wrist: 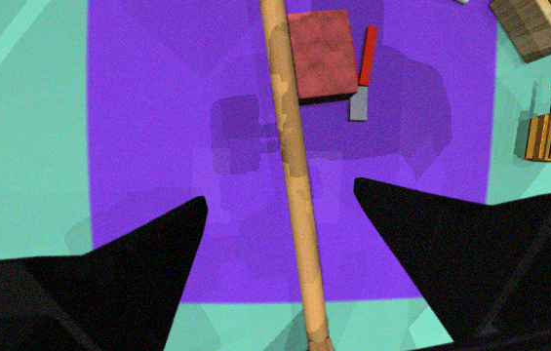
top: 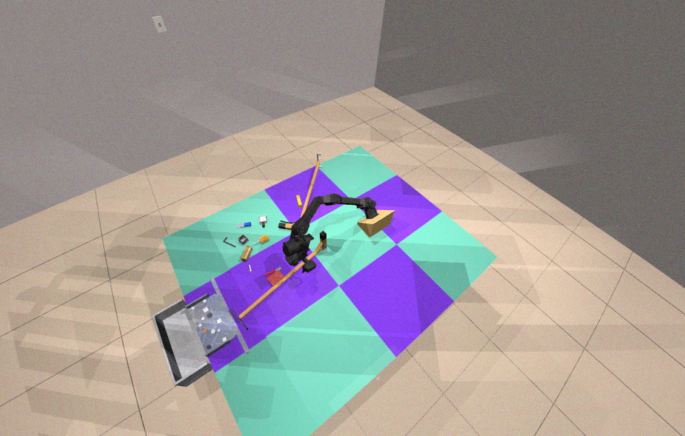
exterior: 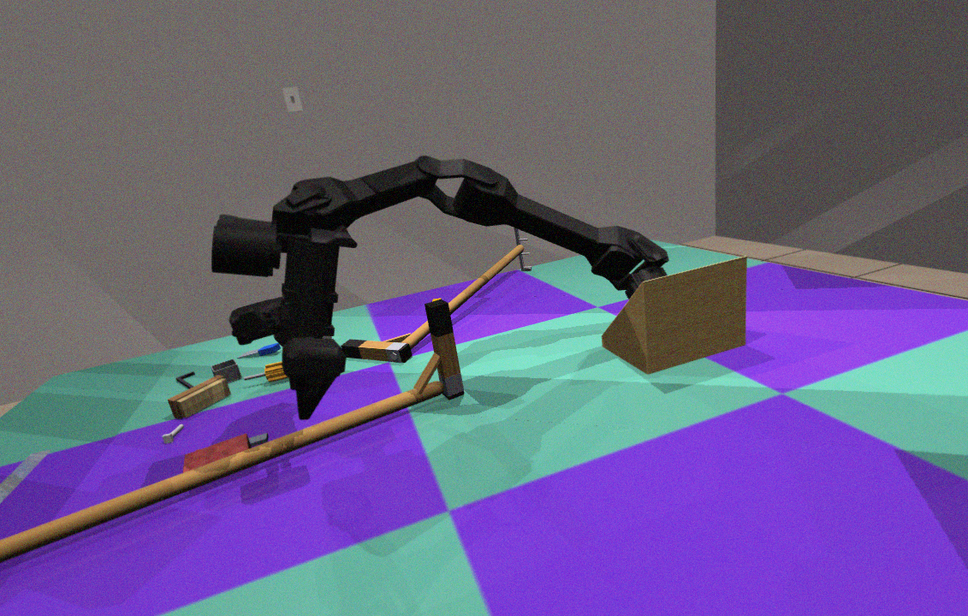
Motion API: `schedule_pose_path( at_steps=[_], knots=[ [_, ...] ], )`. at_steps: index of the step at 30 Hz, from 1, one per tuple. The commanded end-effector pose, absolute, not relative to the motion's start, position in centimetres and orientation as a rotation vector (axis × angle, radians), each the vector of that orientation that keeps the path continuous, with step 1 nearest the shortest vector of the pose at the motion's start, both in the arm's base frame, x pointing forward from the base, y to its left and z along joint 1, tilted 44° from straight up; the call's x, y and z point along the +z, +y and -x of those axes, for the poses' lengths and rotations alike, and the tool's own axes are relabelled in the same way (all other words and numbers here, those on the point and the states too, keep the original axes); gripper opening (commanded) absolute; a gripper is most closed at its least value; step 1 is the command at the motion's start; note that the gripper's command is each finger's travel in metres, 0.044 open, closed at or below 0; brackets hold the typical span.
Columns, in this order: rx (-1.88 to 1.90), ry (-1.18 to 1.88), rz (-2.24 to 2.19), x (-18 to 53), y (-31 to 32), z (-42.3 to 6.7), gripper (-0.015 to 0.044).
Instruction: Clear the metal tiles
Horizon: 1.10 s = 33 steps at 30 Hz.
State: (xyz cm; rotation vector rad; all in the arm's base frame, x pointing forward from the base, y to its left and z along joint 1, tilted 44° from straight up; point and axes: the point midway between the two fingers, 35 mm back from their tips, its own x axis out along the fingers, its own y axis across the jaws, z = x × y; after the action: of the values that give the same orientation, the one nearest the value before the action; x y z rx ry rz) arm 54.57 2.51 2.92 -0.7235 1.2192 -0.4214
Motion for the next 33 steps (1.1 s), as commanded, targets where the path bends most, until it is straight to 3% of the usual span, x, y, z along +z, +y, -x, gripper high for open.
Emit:
schedule_pose_path(
  at_steps=[1,33],
  knots=[
    [-0.433,1.261,0.697,1.5,1.1,-54.6,0.0440],
    [-0.398,1.201,0.712,6.6,4.0,-51.0,0.0440]
  ],
)
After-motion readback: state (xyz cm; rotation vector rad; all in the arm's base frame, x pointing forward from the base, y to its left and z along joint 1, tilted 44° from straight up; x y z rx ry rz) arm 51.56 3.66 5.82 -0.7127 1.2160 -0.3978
